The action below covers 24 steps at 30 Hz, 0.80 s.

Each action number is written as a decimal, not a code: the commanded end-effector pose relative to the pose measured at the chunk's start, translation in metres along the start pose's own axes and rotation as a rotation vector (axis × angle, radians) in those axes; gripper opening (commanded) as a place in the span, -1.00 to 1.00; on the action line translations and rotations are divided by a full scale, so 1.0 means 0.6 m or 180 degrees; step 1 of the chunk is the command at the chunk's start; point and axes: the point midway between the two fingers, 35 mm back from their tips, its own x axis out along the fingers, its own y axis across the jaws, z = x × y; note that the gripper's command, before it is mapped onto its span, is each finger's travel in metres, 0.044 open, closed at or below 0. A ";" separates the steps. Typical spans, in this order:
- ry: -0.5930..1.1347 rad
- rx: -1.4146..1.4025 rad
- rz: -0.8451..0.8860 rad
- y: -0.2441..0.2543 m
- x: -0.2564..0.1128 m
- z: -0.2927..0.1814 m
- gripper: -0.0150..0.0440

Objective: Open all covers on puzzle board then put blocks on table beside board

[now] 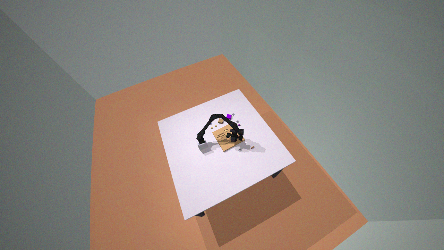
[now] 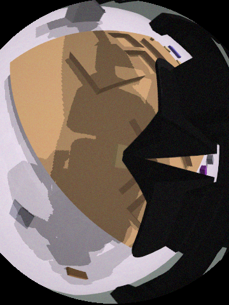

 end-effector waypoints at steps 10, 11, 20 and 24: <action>0.0000 0.0000 0.0000 0.000 0.000 0.000 -0.49; 0.0000 0.0000 -0.0001 0.000 -0.001 0.000 -0.49; 0.0000 -0.0312 -0.0006 0.001 -0.012 0.000 -0.49; 0.0002 -0.1360 -0.0007 0.001 -0.014 0.000 -0.49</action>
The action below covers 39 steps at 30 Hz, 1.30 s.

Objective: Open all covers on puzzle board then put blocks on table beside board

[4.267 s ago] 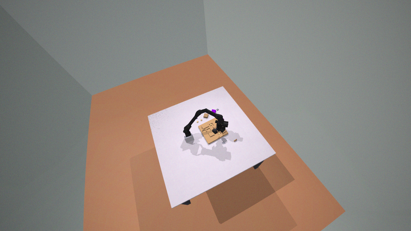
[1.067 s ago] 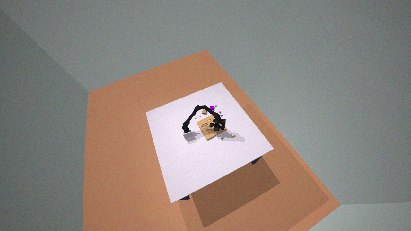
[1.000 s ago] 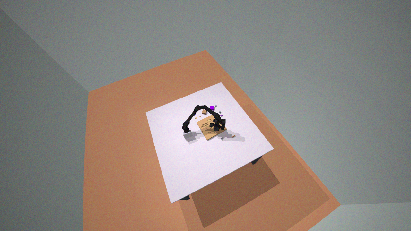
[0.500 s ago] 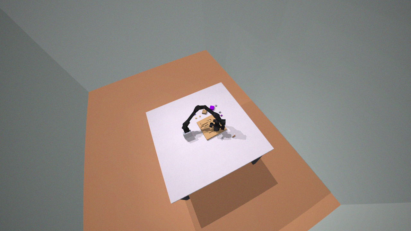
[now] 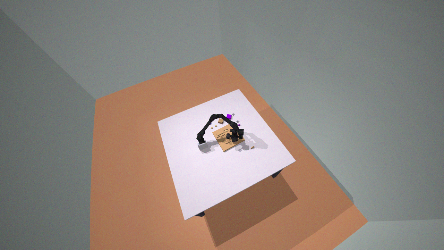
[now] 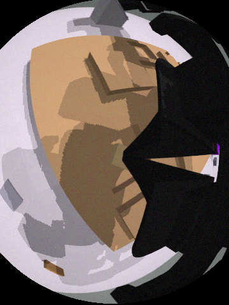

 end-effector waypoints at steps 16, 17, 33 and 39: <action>-0.0006 -0.1420 0.0004 0.002 -0.027 0.000 0.00; -0.0007 -0.1507 0.0004 0.003 -0.029 0.000 0.00; -0.0015 -0.2908 0.0003 0.003 -0.063 0.000 0.00; -0.0017 -0.3433 0.0001 0.003 -0.076 0.000 0.00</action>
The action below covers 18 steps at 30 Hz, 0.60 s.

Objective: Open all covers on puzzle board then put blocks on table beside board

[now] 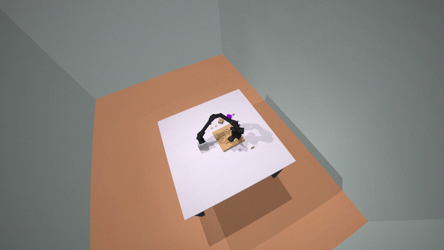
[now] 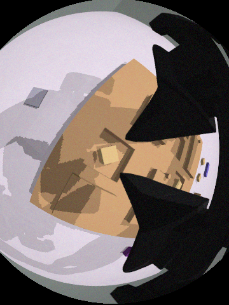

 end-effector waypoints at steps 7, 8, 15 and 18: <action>-0.0029 -0.0918 -0.0005 0.000 -0.027 0.001 0.00; -0.0029 -0.1005 -0.0006 0.000 -0.029 0.001 0.00; -0.0029 -0.1223 -0.0007 -0.001 -0.035 0.001 0.00; -0.0029 -0.1223 -0.0007 -0.001 -0.032 0.001 0.00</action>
